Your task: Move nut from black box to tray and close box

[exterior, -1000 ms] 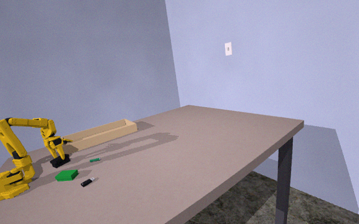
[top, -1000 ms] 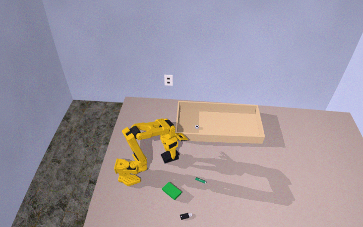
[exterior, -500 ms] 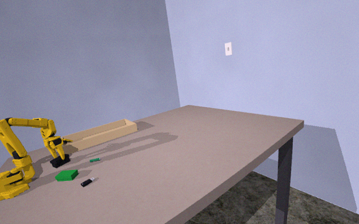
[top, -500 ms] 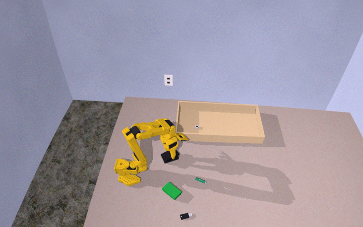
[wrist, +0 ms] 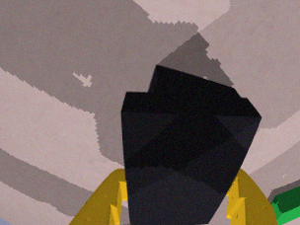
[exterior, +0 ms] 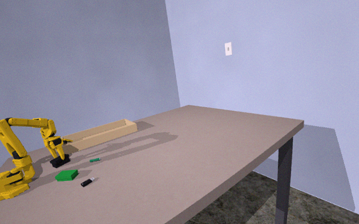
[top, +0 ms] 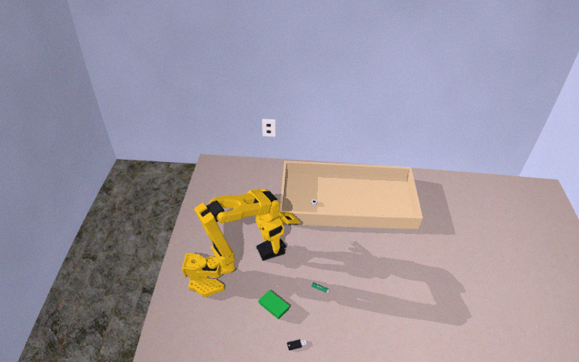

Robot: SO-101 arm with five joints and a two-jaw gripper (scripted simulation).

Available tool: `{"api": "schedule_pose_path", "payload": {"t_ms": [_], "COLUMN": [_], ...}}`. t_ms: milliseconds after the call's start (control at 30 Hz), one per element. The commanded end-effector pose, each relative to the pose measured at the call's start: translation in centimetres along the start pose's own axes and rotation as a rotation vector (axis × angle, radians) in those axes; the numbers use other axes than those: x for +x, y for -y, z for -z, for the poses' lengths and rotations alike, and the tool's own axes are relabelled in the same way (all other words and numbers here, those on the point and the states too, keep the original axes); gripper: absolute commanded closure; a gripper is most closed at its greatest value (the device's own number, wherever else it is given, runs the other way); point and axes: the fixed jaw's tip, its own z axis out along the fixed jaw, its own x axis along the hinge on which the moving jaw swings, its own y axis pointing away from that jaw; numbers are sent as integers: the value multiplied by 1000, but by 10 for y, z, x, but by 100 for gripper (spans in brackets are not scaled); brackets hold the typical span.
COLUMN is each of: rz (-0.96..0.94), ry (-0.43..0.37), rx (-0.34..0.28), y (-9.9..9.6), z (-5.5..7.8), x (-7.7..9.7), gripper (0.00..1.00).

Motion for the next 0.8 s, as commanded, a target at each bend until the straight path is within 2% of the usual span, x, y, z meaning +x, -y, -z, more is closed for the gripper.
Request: {"api": "schedule_pose_path", "payload": {"t_ms": [0,767], "rz": [-16,-85], "ry": [42,42], "rx": [-2,-3], "y": [-2,-2], "z": [4,4], "x": [-7,-9], "gripper": [79,79]}}
